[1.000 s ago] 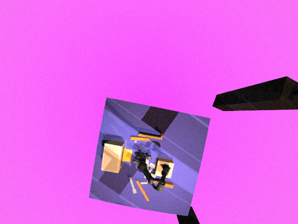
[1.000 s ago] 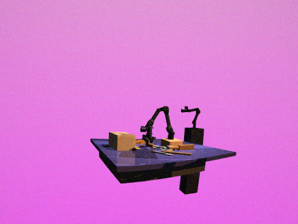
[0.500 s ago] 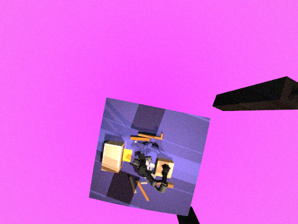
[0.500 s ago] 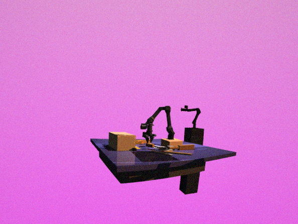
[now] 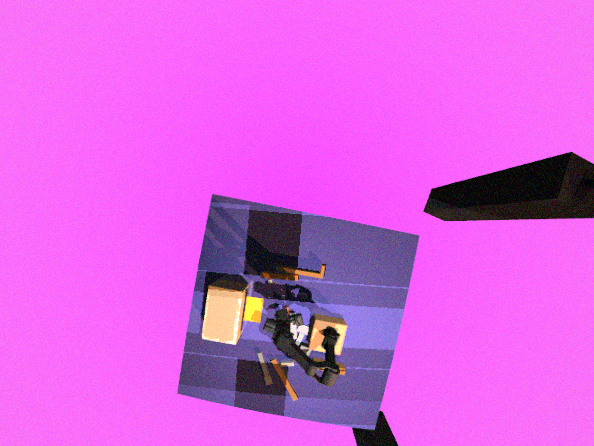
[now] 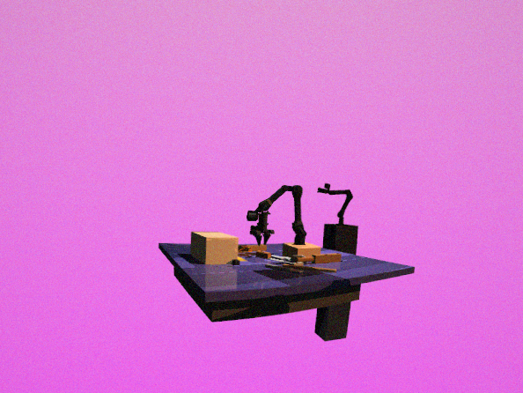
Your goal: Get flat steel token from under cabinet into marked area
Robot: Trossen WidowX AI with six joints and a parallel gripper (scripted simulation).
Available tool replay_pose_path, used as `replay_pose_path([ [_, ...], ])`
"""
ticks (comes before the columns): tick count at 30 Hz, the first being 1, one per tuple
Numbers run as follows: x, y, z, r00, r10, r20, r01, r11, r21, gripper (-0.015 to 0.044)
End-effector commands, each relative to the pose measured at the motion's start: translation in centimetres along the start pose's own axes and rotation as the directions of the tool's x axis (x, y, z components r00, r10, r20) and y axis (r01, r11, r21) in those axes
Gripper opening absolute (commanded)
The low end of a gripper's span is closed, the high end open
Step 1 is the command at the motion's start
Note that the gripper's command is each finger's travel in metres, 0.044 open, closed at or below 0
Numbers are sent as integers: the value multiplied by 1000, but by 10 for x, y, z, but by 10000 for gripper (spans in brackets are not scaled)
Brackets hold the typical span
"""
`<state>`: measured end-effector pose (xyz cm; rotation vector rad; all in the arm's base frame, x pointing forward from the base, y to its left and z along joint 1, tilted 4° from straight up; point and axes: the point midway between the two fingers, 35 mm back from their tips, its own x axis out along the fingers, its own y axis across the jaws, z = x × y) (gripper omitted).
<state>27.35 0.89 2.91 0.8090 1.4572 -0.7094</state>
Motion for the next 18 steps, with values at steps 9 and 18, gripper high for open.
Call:
replay_pose_path([
  [9,-3,1,0,1000,6,8,-5,997,-75,270],
  [18,-3,1,0,1000,6,8,-5,989,-145,270],
])
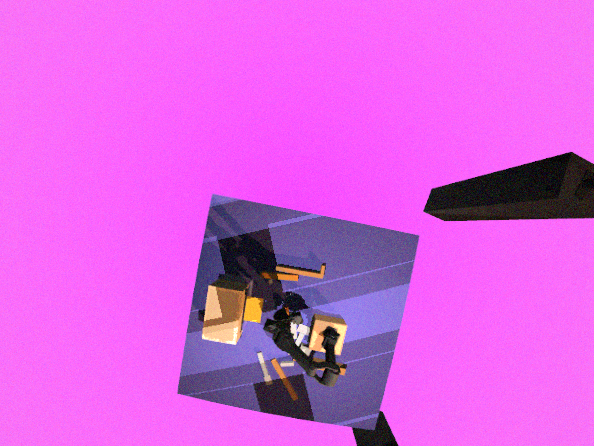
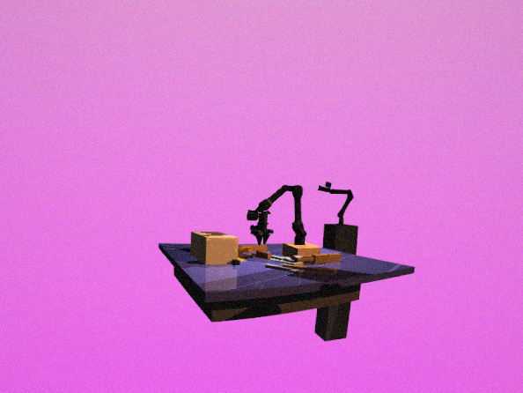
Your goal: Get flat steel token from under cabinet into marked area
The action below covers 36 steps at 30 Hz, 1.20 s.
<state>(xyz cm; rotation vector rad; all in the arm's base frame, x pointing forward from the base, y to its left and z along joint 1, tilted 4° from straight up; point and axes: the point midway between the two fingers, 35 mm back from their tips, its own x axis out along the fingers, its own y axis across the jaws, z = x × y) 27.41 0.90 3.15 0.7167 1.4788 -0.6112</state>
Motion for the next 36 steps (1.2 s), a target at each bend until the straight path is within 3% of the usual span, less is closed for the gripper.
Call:
replay_pose_path([
  [1,-1,0,0,1000,0,3,0,1000,-32,270],
  [36,-1,0,0,1000,0,3,1,952,-307,270],
])
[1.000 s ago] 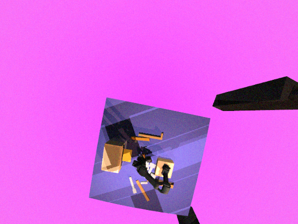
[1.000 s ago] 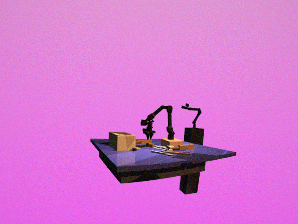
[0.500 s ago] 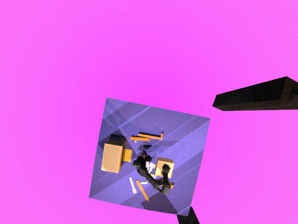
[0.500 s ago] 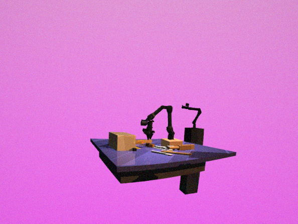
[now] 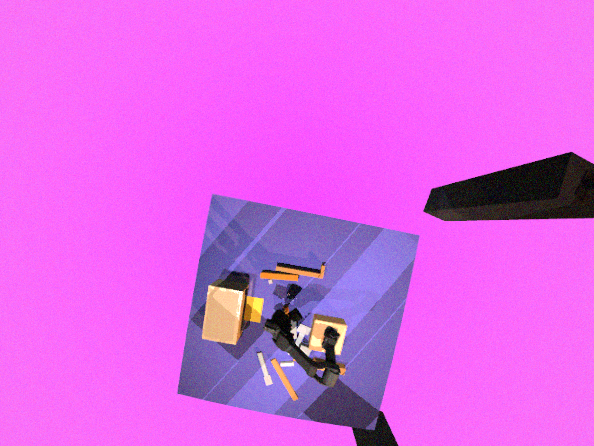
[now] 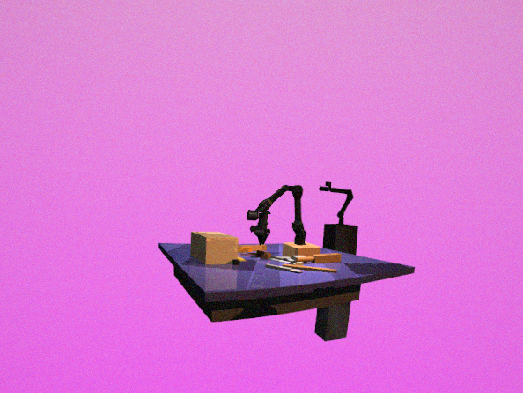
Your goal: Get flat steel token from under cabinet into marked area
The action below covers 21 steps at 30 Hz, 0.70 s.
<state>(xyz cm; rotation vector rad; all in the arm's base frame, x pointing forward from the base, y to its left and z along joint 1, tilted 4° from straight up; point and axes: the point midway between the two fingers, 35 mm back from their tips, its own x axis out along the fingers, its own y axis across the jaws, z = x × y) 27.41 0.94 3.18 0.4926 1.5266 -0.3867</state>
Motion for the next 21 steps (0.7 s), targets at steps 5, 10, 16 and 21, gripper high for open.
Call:
replay_pose_path([
  [5,-1,0,0,1000,-2,2,2,998,-64,270],
  [10,-1,0,0,1000,-2,2,2,995,-104,270],
  [16,-1,0,0,1000,-2,2,2,988,-152,270],
  [21,-1,0,0,1000,-2,2,2,982,-191,270],
])
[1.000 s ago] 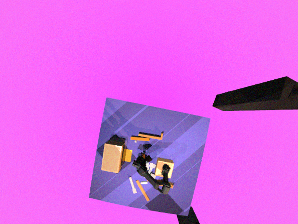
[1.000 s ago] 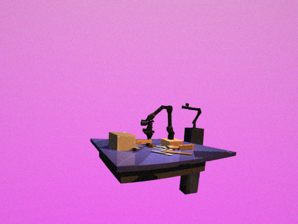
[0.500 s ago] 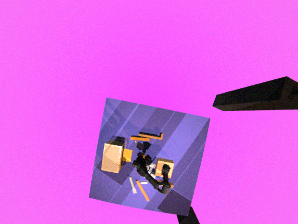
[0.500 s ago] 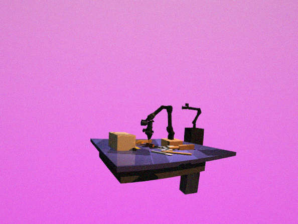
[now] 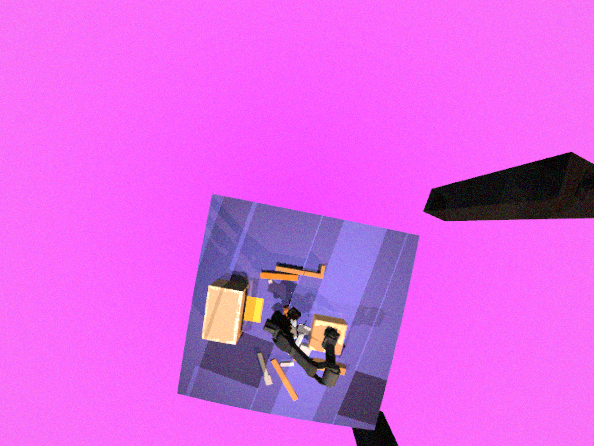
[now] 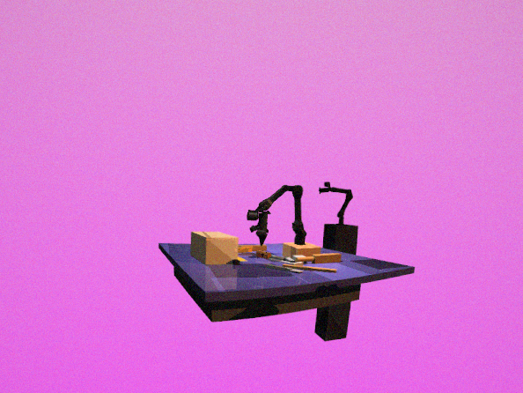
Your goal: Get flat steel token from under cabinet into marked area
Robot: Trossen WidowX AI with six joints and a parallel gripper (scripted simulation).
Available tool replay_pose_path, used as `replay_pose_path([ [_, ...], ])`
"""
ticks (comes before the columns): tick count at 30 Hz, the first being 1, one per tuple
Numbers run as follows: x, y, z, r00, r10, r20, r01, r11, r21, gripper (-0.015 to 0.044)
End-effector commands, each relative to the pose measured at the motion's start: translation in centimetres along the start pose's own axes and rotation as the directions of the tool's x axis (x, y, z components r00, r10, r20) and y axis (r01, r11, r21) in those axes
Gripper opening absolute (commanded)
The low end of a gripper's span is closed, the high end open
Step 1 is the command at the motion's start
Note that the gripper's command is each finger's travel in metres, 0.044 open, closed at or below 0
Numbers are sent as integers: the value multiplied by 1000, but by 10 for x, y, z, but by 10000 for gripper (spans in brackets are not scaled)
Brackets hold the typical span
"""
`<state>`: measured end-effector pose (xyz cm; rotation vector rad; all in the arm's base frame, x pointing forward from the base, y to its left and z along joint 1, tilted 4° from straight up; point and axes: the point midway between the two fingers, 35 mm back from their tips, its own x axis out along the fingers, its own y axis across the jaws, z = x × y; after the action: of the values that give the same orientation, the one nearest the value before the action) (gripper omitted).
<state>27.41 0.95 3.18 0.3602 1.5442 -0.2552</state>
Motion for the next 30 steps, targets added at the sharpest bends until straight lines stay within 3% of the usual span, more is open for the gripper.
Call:
replay_pose_path([
  [1,-1,0,0,1000,-2,2,2,999,-32,270],
  [30,-1,0,0,1000,-2,2,3,965,-262,270],
])
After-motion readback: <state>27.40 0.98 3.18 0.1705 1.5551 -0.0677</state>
